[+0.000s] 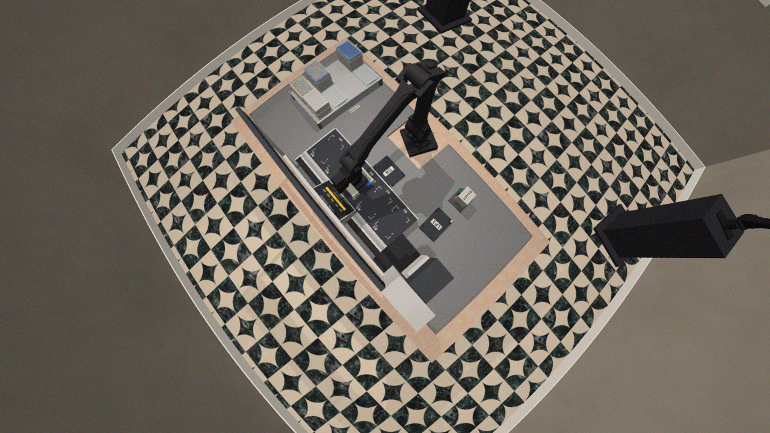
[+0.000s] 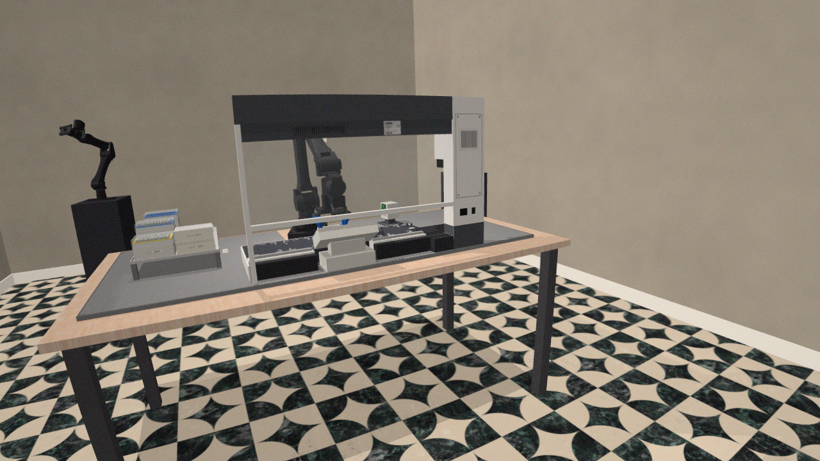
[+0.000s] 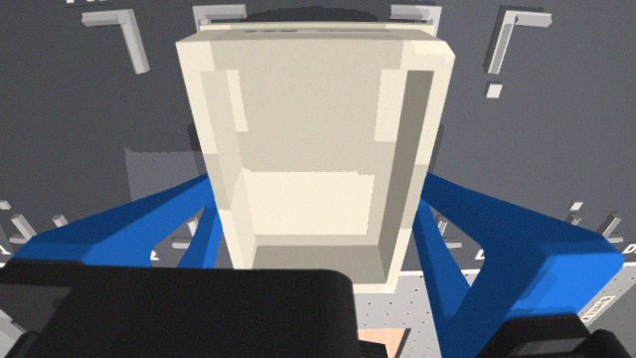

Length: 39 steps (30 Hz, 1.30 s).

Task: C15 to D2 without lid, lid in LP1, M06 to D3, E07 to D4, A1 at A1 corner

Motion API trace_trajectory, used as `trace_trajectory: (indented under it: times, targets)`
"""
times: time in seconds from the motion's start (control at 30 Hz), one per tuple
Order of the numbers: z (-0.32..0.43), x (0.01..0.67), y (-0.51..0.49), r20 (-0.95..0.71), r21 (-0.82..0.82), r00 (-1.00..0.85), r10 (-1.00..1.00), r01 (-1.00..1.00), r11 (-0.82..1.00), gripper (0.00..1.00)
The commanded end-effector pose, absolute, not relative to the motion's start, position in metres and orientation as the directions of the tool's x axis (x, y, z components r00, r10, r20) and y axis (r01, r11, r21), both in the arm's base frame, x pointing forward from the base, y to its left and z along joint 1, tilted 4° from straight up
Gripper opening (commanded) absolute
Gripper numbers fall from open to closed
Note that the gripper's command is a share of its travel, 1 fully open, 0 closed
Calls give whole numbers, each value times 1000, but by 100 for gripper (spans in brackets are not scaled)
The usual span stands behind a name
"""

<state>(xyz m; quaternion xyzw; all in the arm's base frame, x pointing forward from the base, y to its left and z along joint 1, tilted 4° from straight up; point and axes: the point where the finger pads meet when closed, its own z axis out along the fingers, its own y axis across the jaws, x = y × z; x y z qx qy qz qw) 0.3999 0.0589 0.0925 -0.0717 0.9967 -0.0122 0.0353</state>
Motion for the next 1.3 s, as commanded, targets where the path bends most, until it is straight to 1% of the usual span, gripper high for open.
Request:
trace_trajectory:
  times: [0.0,0.57,0.6,0.7,0.83,1.27]
  targets:
    - [109,414,60,-115,-28,-983,-141,-139,990,0]
    - [109,413,60,-115,-28,-983,-141,-139,990,0]
    - [101,405,54,-103,-28,-986,-134,-132,991,0]
    - [102,412,55,-113,-28,-984,-135,-132,991,0]
    - [91,406,54,-85,-29,-987,-135,-133,991,0]
    - [87,407,54,-84,-29,-987,-136,-134,991,0]
